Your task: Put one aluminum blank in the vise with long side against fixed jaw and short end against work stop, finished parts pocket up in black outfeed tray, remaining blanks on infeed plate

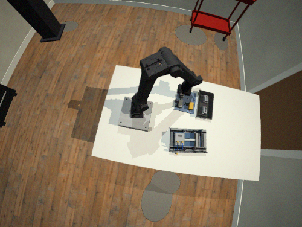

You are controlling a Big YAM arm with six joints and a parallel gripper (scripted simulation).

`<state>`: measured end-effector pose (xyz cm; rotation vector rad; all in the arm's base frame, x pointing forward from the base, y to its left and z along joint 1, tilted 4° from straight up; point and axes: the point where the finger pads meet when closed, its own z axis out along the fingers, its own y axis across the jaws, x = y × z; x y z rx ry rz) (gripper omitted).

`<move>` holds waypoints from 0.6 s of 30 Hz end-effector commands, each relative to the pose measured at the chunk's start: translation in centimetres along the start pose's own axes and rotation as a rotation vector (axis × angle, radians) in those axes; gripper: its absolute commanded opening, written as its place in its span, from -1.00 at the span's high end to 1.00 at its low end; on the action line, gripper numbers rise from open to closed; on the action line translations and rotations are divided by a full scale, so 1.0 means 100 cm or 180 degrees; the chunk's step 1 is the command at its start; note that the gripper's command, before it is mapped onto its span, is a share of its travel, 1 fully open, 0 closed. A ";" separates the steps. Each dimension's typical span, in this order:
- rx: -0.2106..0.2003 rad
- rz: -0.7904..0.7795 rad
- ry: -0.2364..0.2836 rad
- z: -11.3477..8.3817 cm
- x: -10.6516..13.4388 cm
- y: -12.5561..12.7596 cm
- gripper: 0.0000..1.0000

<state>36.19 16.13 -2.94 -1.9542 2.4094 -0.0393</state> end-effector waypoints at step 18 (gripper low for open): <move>0.0178 -0.0019 -0.0137 -0.015 -0.010 -0.019 -0.28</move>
